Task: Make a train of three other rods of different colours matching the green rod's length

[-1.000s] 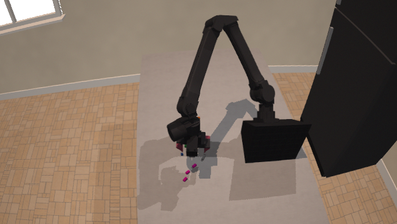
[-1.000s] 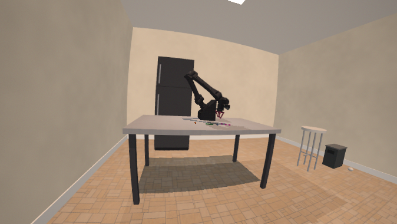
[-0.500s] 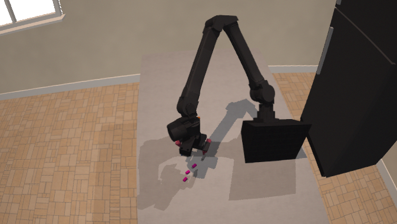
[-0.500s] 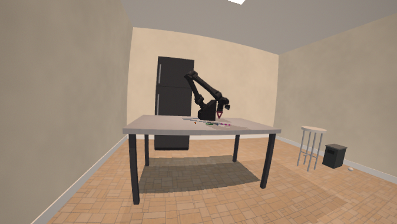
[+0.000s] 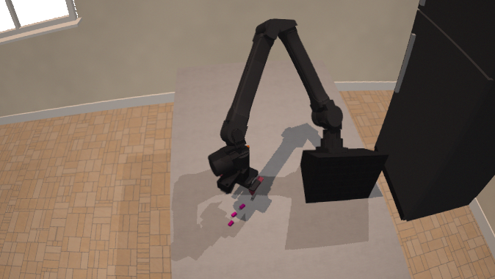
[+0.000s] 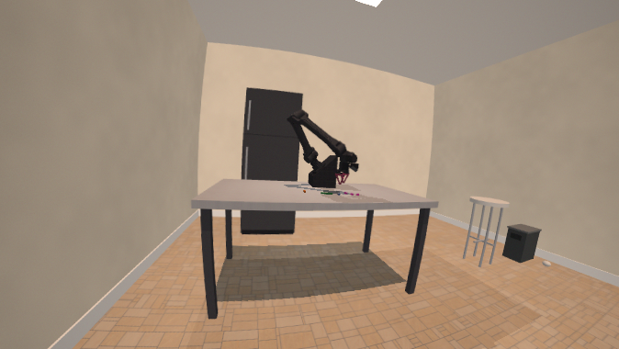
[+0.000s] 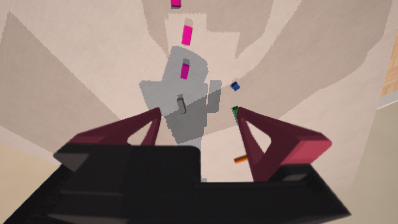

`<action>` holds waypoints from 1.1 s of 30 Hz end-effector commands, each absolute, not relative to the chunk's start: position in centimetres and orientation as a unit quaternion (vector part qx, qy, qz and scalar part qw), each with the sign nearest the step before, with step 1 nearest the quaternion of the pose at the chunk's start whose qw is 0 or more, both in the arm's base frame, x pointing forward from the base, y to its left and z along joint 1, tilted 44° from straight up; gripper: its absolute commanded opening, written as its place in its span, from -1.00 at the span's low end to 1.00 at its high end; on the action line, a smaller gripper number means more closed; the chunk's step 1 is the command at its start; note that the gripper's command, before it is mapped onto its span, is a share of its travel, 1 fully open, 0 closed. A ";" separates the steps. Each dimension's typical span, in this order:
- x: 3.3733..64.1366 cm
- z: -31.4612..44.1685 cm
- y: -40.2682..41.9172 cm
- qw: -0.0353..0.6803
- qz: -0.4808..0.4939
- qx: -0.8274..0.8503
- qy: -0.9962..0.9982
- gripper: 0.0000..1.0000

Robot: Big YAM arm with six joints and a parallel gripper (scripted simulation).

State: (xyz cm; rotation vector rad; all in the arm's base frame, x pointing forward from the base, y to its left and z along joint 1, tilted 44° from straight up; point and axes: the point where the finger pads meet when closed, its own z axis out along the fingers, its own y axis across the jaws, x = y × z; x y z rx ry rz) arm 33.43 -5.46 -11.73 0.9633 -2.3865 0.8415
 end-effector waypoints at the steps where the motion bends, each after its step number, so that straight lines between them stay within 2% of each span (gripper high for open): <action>1: 34.7 -11.2 -4.3 0.184 0.318 0.319 -0.874 1.00; 33: 34.5 -11.1 -4.3 0.078 0.359 0.036 -0.929 1.00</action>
